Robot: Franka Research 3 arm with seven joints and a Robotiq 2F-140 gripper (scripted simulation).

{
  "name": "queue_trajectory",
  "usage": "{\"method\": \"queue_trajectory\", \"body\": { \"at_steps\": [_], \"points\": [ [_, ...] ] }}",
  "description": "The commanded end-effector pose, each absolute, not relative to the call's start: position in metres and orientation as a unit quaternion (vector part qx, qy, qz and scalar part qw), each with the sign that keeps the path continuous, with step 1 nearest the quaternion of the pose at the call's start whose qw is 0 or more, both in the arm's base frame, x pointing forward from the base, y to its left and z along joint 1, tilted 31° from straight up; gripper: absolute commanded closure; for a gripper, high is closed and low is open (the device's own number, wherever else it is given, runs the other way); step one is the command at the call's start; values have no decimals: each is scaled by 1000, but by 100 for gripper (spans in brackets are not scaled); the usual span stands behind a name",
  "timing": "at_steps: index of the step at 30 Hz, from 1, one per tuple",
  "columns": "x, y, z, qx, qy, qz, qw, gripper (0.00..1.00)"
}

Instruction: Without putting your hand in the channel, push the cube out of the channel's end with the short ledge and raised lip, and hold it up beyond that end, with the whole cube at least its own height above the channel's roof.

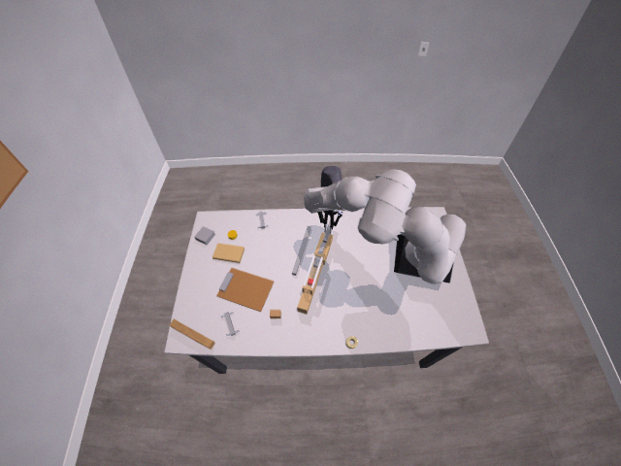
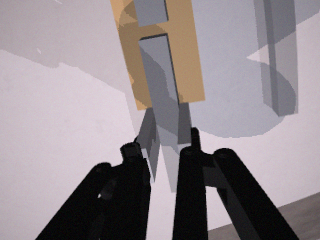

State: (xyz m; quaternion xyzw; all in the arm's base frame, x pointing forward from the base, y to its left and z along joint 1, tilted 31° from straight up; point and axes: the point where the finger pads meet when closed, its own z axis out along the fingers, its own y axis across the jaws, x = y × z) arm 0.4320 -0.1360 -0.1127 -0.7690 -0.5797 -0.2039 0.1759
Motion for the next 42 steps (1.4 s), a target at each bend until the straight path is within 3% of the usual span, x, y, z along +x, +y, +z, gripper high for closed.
{"method": "queue_trajectory", "body": {
  "at_steps": [1,42],
  "points": [
    [434,-138,-113,-768,-581,-205,173,100],
    [441,-112,-96,-768,-581,-205,173,100]
  ]
}}
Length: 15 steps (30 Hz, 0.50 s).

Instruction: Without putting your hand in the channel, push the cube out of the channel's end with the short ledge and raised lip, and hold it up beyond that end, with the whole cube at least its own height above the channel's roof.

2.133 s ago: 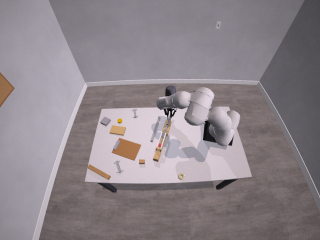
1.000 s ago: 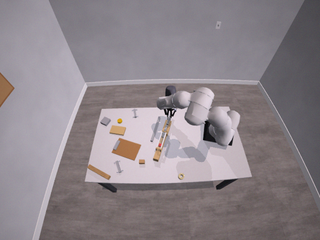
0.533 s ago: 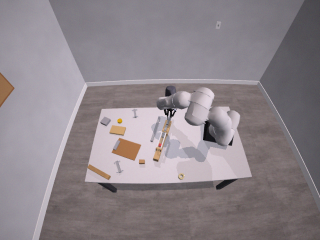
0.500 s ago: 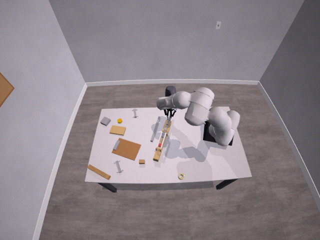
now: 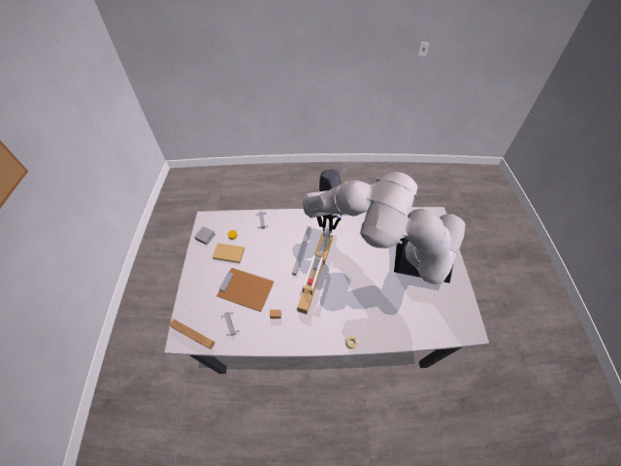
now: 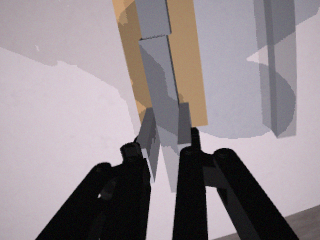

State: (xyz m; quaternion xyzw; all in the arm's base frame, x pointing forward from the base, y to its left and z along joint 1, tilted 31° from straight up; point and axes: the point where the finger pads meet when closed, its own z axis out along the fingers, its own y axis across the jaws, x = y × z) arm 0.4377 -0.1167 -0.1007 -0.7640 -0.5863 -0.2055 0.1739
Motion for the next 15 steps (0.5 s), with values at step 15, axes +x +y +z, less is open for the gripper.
{"method": "queue_trajectory", "body": {
  "at_steps": [15],
  "points": [
    [451,-82,-78,-768,-581,-205,173,100]
  ]
}}
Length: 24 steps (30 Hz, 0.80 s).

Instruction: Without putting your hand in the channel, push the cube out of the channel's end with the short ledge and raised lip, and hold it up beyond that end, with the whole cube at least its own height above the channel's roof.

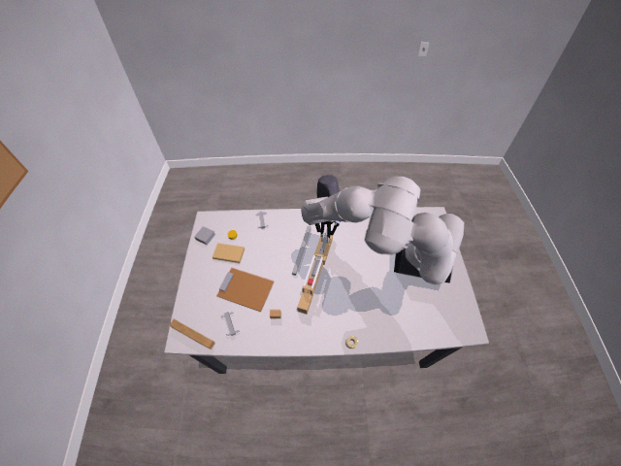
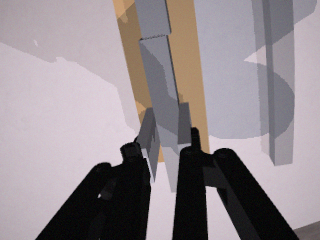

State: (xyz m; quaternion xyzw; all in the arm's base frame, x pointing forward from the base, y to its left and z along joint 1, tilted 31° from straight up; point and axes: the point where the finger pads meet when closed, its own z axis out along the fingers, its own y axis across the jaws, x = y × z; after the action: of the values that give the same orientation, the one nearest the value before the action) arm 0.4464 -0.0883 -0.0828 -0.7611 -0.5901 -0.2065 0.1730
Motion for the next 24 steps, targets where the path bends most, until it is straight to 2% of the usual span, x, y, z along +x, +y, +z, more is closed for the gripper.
{"method": "queue_trajectory", "body": {
  "at_steps": [1,24],
  "points": [
    [451,-80,-76,-768,-581,-205,173,100],
    [466,-31,-46,-768,-581,-205,173,100]
  ]
}}
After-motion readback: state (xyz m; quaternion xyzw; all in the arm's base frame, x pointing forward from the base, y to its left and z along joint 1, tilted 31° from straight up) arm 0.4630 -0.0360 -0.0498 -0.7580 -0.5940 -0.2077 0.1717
